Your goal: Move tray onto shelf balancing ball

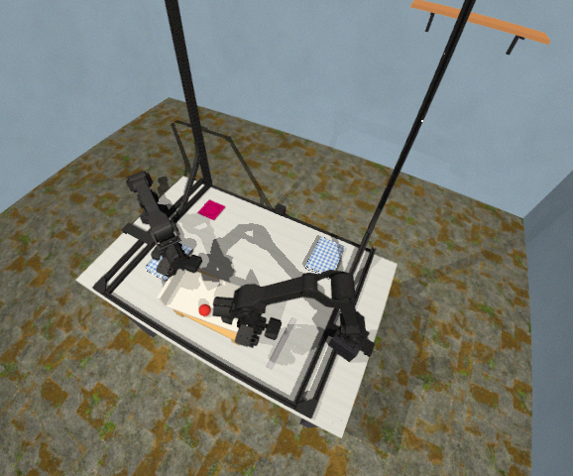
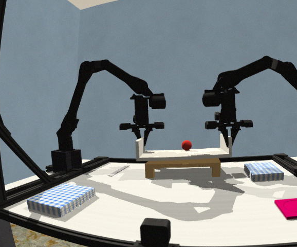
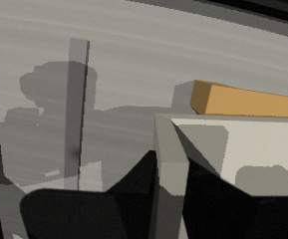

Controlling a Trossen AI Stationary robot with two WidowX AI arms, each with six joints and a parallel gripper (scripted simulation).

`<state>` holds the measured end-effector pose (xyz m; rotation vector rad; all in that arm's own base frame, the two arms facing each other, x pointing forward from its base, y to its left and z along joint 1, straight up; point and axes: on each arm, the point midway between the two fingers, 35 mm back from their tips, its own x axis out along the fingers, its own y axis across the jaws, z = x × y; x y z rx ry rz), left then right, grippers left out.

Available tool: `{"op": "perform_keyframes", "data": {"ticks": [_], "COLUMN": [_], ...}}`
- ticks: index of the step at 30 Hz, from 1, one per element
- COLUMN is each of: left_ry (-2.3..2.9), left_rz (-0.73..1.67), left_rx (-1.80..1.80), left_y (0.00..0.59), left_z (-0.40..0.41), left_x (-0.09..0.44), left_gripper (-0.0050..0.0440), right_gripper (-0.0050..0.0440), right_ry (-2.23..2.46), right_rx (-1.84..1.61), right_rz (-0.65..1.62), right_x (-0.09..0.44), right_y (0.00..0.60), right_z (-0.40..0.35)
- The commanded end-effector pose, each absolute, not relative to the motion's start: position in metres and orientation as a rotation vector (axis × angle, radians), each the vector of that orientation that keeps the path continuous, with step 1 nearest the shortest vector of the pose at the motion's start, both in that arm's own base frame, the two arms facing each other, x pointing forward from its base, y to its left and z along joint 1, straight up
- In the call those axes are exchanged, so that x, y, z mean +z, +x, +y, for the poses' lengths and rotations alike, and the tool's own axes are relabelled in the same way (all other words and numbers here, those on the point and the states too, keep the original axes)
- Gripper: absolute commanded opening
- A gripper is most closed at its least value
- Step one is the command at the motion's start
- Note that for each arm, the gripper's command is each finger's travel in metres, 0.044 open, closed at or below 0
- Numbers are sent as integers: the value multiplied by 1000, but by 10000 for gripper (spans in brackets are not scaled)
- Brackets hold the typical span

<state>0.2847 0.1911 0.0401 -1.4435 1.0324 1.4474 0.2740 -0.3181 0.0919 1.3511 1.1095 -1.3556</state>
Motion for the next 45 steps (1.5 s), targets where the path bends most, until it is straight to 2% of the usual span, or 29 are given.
{"op": "perform_keyframes", "data": {"ticks": [1,45], "left_ry": [-1442,-1447], "left_rz": [1035,1036], "left_rx": [1452,1447], "left_y": [285,285], "left_z": [191,191], "left_x": [40,28], "left_gripper": [20,20], "right_gripper": [20,20], "right_ry": [1350,1352], "right_rx": [-1353,-1352], "right_rz": [1105,1110], "right_x": [91,81], "right_y": [274,274], "right_z": [-318,-318]}}
